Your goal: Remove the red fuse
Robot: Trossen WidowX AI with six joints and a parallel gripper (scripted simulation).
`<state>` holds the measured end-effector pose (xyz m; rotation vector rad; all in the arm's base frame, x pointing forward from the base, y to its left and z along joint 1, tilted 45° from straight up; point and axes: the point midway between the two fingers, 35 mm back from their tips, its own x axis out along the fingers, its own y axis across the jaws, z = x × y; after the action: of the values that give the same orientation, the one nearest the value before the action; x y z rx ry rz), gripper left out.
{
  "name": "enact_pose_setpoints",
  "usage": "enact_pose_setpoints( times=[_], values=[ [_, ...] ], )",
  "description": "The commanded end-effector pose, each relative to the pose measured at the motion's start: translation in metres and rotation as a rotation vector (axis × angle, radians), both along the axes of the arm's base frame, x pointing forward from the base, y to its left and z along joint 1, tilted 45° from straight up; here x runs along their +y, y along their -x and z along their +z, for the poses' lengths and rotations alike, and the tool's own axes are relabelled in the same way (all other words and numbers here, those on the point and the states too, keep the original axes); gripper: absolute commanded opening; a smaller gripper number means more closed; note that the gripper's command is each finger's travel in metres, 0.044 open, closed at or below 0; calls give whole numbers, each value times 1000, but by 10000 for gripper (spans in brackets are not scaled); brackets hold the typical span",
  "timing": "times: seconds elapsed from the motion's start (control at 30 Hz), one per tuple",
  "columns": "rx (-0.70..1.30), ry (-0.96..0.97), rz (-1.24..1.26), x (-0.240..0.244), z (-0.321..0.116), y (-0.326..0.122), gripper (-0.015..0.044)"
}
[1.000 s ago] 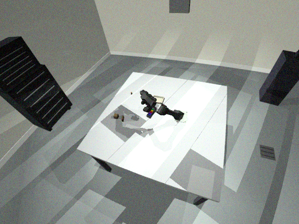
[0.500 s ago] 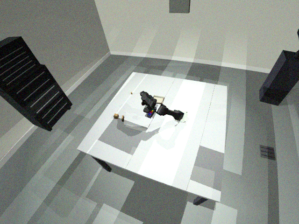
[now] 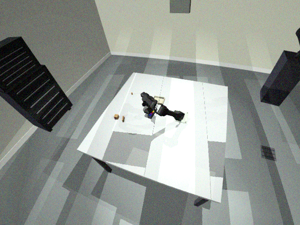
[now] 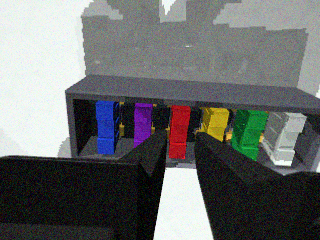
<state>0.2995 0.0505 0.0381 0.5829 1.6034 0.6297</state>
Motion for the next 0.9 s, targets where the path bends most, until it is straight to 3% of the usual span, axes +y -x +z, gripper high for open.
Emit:
enact_pose_setpoints(
  times=[0.0, 0.6, 0.87],
  values=[
    [7, -5, -6, 2, -2, 0, 73],
    [7, -5, -6, 8, -8, 1, 73],
    [-1, -1, 0, 7, -7, 1, 20]
  ],
)
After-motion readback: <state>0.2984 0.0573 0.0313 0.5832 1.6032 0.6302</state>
